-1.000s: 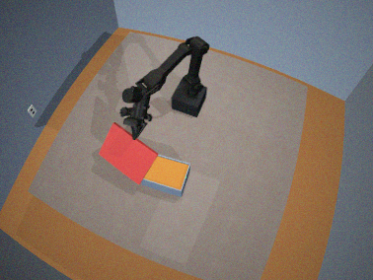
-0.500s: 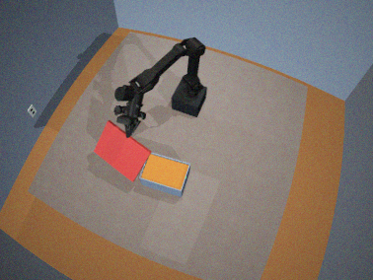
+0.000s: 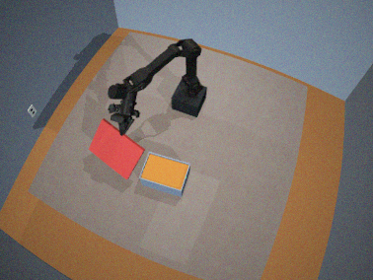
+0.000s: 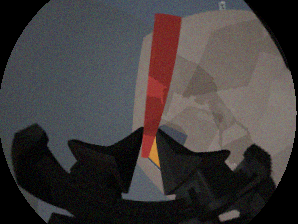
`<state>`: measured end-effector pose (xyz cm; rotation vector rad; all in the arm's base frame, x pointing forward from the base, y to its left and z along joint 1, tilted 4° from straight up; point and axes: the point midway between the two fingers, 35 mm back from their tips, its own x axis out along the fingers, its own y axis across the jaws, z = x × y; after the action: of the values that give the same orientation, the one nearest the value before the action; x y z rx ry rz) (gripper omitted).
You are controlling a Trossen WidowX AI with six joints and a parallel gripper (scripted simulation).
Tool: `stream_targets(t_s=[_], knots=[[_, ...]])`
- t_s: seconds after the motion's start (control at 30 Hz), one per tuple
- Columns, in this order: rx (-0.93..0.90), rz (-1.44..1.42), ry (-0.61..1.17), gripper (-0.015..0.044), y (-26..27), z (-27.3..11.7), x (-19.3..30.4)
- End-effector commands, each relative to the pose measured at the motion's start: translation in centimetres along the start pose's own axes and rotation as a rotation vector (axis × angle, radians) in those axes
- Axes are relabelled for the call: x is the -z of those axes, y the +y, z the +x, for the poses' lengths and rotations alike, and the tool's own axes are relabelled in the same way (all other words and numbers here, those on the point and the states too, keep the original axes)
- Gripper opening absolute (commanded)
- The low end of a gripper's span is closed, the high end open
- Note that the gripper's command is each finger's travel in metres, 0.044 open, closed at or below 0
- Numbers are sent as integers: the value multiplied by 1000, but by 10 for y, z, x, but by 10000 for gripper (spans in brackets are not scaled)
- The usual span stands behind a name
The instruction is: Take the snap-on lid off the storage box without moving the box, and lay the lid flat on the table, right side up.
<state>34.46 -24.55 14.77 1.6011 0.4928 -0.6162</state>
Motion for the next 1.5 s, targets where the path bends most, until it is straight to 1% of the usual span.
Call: stream_targets(t_s=[0.0, 1.47], knots=[[-17, -13, -3, 0, 7, -3, -11], [-17, -19, -8, 0, 6, -7, -99]])
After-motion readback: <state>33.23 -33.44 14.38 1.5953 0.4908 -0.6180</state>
